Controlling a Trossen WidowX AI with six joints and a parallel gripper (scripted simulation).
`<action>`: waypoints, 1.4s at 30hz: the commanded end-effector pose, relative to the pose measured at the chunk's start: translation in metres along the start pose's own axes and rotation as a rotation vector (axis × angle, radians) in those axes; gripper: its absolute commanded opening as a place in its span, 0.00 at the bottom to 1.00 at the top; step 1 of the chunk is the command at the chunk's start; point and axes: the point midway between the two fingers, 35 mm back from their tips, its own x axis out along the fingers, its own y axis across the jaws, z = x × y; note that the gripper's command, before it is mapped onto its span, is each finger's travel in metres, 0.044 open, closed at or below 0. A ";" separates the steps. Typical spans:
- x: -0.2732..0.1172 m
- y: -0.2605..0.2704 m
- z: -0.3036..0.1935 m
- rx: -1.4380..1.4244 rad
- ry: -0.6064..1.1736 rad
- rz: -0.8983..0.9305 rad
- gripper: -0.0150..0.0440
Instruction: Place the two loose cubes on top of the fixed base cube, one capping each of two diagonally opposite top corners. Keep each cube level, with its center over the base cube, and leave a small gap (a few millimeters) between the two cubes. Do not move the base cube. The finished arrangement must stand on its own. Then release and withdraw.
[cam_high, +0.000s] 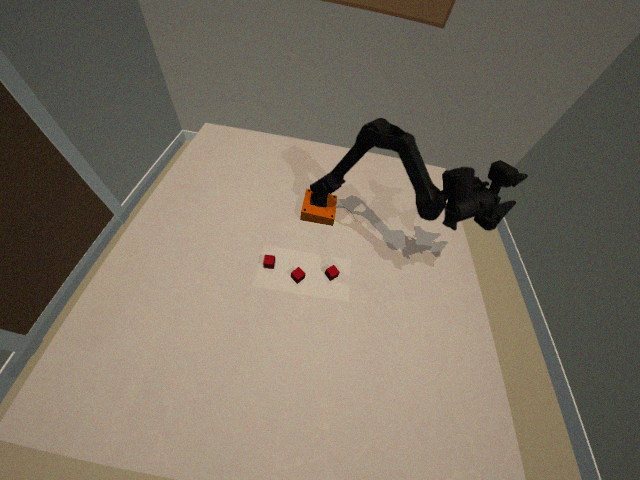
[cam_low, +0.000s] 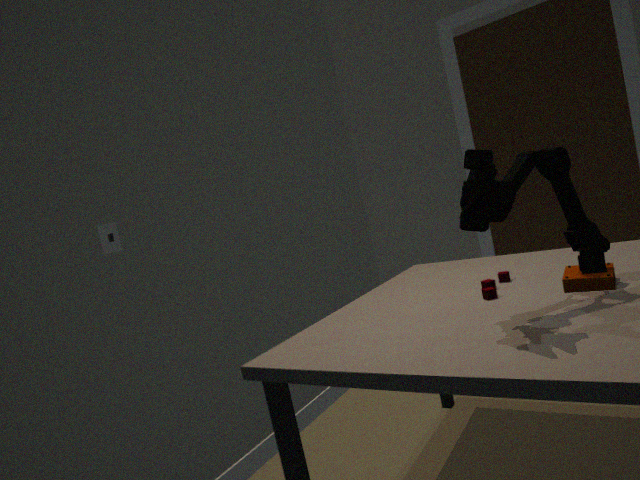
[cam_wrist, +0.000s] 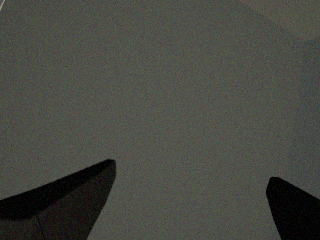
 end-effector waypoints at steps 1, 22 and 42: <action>-0.001 0.000 -0.001 0.003 0.004 0.003 0.89; -0.264 0.088 -0.159 0.653 1.009 0.508 0.70; -0.539 0.068 -0.015 1.473 2.036 0.819 0.70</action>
